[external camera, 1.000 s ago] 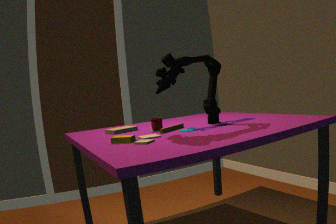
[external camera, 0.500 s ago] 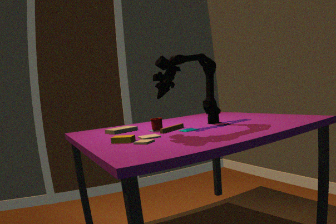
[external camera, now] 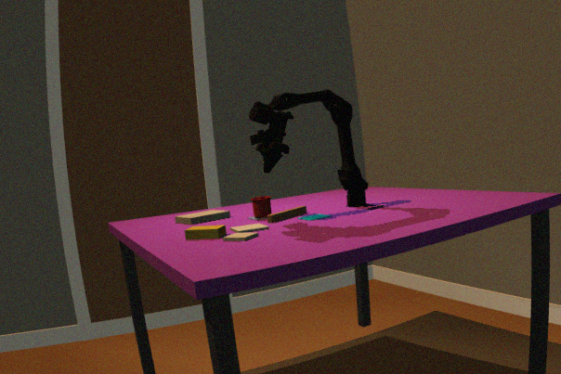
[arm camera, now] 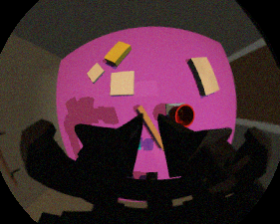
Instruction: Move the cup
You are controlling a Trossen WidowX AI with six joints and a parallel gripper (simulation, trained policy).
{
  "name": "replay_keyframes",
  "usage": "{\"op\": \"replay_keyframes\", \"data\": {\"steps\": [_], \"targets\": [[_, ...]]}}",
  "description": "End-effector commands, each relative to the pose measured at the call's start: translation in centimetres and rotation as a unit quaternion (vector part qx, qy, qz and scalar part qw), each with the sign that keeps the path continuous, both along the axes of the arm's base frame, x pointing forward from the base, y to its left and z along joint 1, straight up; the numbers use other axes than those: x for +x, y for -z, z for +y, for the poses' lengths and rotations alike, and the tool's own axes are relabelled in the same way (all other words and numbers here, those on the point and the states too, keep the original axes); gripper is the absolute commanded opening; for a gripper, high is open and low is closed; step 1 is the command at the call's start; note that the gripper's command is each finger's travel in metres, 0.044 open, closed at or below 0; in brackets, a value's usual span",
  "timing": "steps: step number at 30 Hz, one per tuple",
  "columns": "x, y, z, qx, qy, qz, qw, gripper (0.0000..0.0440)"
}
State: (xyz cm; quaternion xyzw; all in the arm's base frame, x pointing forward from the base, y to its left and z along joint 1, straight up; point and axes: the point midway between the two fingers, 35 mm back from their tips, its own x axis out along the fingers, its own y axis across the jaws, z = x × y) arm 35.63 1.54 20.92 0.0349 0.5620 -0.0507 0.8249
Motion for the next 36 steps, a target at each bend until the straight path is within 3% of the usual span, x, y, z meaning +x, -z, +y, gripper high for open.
{"op": "replay_keyframes", "data": {"steps": [1, 19, 36], "targets": [[-0.1, 0.5, -0.7, -0.012, -0.006, 0.024, 1.0, 0.0105], [-1.1, 4.3, -4.8, -0.043, -0.046, 0.147, 0.987, 0.0124], [-1.4, 9.4, -8.1, -0.05, -0.084, 0.2, 0.975, 0.0155]]}}
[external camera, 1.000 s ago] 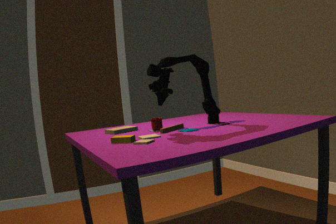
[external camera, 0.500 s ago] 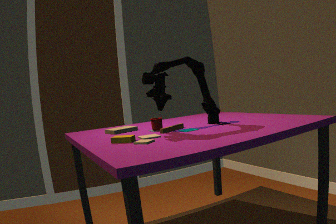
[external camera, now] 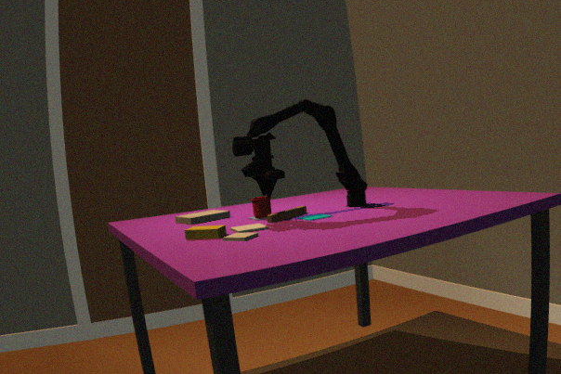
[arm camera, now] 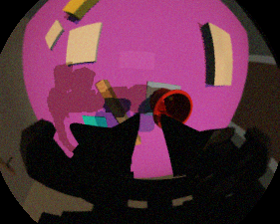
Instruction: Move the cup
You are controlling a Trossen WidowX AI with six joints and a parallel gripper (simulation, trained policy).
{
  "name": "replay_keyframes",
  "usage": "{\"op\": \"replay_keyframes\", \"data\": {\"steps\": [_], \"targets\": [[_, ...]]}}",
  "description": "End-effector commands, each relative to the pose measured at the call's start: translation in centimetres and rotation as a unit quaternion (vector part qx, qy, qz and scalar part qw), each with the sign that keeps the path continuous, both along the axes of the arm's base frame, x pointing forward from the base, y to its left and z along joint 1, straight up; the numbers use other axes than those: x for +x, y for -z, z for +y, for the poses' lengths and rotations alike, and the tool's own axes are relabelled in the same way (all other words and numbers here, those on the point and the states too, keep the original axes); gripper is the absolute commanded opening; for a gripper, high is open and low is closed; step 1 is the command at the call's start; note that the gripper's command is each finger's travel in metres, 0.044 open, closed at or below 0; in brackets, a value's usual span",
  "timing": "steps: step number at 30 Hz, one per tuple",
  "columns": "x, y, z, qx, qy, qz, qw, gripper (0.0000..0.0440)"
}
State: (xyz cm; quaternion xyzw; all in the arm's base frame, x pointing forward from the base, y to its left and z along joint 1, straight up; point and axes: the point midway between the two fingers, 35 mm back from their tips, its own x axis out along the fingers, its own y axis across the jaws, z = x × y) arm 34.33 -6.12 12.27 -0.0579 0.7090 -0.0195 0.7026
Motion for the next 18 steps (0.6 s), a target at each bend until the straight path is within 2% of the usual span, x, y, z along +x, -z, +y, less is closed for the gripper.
{"op": "replay_keyframes", "data": {"steps": [1, 12, 18], "targets": [[-0.1, 1.1, -0.6, -0.002, -0.01, 0.01, 1.0, 0.0157], [-0.5, 5.5, -1.4, 0.014, -0.058, 0.038, 0.997, 0.0166], [-0.8, 6.8, -1.6, 0.019, -0.101, 0.052, 0.993, 0.0023]]}}
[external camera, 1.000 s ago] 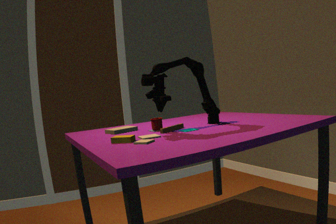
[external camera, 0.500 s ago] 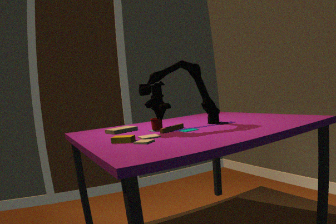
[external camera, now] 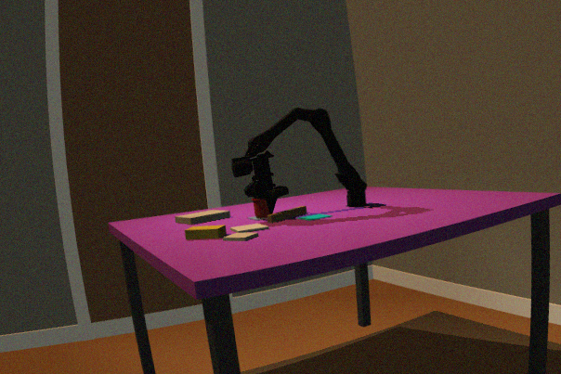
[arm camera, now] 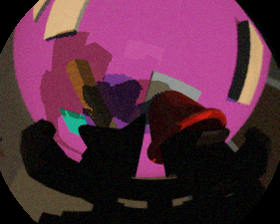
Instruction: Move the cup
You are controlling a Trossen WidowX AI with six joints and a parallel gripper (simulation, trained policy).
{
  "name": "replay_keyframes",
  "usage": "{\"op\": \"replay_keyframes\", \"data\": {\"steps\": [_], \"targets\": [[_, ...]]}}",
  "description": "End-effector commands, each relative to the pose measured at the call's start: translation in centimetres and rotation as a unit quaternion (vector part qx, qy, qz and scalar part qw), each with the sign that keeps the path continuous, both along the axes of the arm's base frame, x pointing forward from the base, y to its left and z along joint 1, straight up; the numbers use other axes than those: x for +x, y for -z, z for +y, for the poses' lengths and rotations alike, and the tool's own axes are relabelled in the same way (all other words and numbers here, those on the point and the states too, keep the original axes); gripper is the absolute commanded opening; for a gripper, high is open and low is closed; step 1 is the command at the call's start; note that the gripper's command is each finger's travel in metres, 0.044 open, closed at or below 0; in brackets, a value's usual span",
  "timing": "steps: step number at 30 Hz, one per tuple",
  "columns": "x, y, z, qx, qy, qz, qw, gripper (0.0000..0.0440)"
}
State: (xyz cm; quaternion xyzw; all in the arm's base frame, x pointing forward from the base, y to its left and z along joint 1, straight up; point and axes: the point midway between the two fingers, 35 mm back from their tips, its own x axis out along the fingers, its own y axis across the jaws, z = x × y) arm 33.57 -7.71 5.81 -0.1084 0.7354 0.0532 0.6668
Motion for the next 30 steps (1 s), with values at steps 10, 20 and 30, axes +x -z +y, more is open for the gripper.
{"op": "replay_keyframes", "data": {"steps": [10, 20, 30], "targets": [[-0.4, -1.0, 0.3, 0.015, -0.075, 0.01, 0.997, 0.0], [-0.7, -4.1, 1.9, 0.024, -0.113, 0.003, 0.993, 0.0], [-0.9, -6.2, 4.3, 0.028, -0.145, -0.011, 0.989, 0.0]]}}
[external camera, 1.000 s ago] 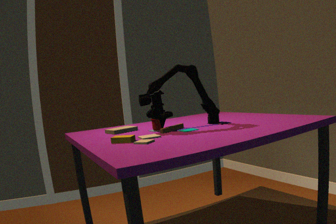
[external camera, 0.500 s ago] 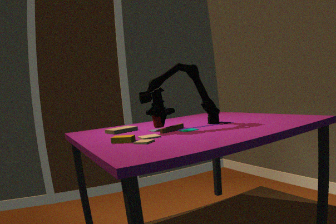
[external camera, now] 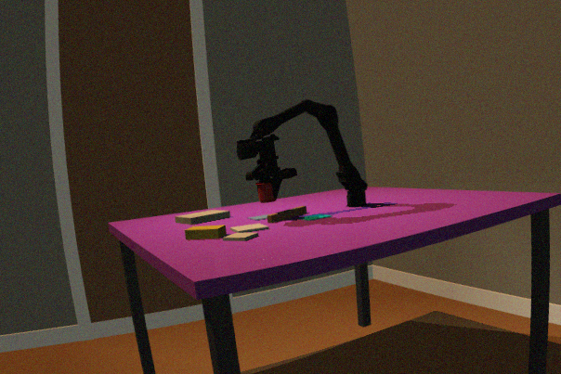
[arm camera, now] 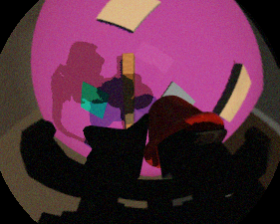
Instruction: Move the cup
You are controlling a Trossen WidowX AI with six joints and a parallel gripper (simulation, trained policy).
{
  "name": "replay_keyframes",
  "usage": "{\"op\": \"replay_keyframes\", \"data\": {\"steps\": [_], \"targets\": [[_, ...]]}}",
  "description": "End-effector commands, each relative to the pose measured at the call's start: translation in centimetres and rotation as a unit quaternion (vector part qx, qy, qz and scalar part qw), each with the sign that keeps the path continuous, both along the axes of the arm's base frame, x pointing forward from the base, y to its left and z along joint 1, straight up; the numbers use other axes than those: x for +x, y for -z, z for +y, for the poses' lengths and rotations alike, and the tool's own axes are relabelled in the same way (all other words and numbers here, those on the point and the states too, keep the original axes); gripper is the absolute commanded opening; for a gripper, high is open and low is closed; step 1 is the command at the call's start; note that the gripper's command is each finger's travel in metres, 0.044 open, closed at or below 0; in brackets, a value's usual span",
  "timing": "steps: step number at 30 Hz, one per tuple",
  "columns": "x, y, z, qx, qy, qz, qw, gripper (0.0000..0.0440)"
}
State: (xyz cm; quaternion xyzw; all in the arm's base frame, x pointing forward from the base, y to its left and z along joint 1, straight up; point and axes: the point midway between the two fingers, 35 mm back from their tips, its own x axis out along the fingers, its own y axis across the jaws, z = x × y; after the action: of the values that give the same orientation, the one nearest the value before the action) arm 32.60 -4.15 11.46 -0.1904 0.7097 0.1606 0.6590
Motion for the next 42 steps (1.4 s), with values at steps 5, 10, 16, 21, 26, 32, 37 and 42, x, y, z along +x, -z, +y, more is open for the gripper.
{"op": "replay_keyframes", "data": {"steps": [5, 10, 16, 21, 26, 32, 37, 42], "targets": [[0.0, -1.1, 2.3, 0.005, -0.029, -0.015, 0.999, 0.0], [0.0, -1.5, 3.9, 0.006, -0.046, -0.025, 0.999, 0.0002], [-0.2, -1.7, 5.9, 0.007, -0.066, -0.036, 0.997, 0.0006], [-0.5, -1.8, 7.6, 0.008, -0.08, -0.044, 0.996, 0.0002], [-0.8, -1.7, 9.2, 0.01, -0.093, -0.051, 0.994, 0.0], [-1.5, -1.5, 11.2, 0.012, -0.107, -0.058, 0.992, 0.0], [-2.3, -1.2, 12.6, 0.013, -0.117, -0.061, 0.991, 0.0], [-3.3, -0.6, 13.7, 0.014, -0.124, -0.062, 0.99, 0.0]]}}
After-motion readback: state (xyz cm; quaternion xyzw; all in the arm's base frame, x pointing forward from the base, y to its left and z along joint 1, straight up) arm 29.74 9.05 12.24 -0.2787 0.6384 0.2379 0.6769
